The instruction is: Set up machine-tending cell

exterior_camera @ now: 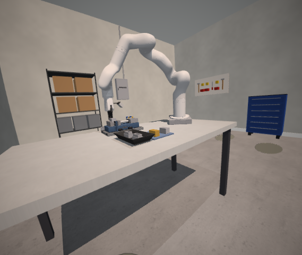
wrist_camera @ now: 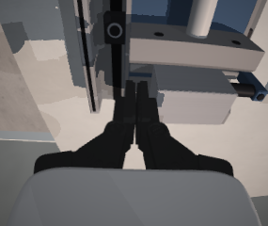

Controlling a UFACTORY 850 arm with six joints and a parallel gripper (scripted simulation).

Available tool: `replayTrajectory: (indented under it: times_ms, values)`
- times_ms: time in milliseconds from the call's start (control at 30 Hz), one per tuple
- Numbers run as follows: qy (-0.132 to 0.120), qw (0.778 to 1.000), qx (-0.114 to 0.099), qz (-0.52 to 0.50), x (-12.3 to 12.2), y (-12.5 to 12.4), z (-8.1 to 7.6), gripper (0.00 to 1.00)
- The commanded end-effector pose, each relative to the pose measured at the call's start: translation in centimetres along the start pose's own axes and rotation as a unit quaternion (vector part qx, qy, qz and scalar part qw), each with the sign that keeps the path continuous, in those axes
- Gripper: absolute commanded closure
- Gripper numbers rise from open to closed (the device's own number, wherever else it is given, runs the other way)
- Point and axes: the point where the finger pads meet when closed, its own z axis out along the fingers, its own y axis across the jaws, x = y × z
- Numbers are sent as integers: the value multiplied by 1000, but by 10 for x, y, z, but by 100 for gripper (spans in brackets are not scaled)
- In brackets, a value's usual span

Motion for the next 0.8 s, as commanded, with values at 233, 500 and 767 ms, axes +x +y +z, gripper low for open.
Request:
replayTrajectory:
  times_ms: [233, 500, 767]
  values:
    - [0, 1000, -1, -1, -1, 1, -1, 100]
    - [0, 1000, -1, -1, -1, -10, -1, 100]
    - [0, 1000, -1, -1, -1, -29, -1, 100]
